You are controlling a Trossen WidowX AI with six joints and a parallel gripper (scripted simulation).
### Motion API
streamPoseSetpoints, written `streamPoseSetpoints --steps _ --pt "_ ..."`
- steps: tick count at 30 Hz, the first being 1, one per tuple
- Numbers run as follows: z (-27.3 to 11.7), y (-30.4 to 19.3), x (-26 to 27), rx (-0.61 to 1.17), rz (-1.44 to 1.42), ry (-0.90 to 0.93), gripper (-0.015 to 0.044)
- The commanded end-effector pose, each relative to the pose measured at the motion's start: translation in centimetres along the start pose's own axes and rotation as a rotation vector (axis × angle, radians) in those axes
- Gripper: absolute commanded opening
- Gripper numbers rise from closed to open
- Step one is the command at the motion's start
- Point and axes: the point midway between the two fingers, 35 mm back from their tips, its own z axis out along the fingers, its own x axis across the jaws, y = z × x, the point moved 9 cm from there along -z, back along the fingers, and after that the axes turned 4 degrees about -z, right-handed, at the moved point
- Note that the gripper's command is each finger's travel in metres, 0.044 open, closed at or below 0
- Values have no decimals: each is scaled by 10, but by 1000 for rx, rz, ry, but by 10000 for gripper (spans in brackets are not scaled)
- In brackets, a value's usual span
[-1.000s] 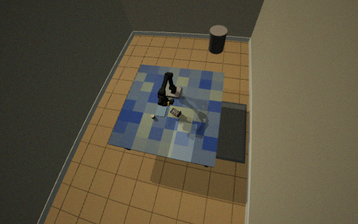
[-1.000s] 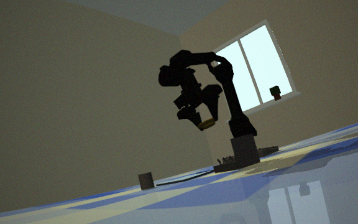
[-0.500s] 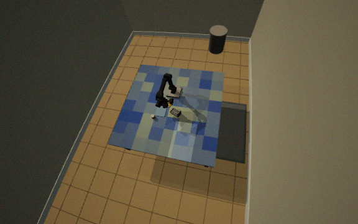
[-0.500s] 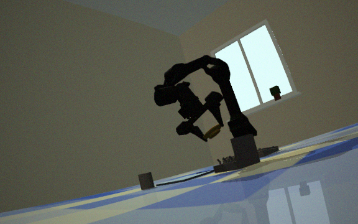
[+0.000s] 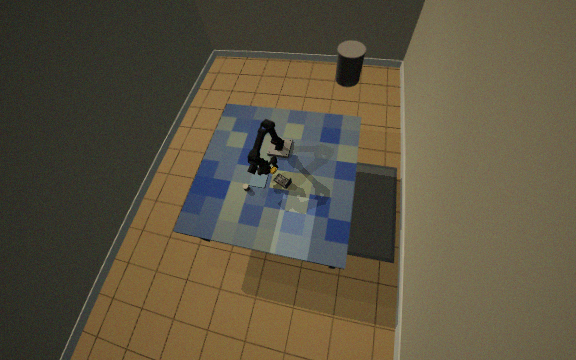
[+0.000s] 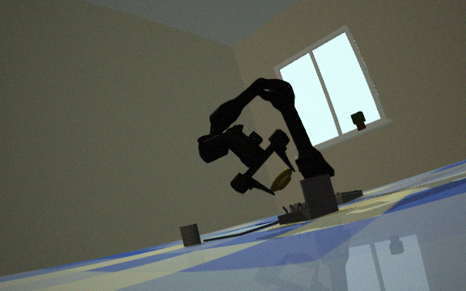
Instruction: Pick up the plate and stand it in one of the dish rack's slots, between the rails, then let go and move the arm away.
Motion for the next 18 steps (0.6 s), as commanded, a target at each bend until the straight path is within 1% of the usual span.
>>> streamPoseSetpoints --steps 1,18 --pt "5 -5 -6 -42 -78 41 0" --pt "26 -29 -30 -287 -422 151 0"
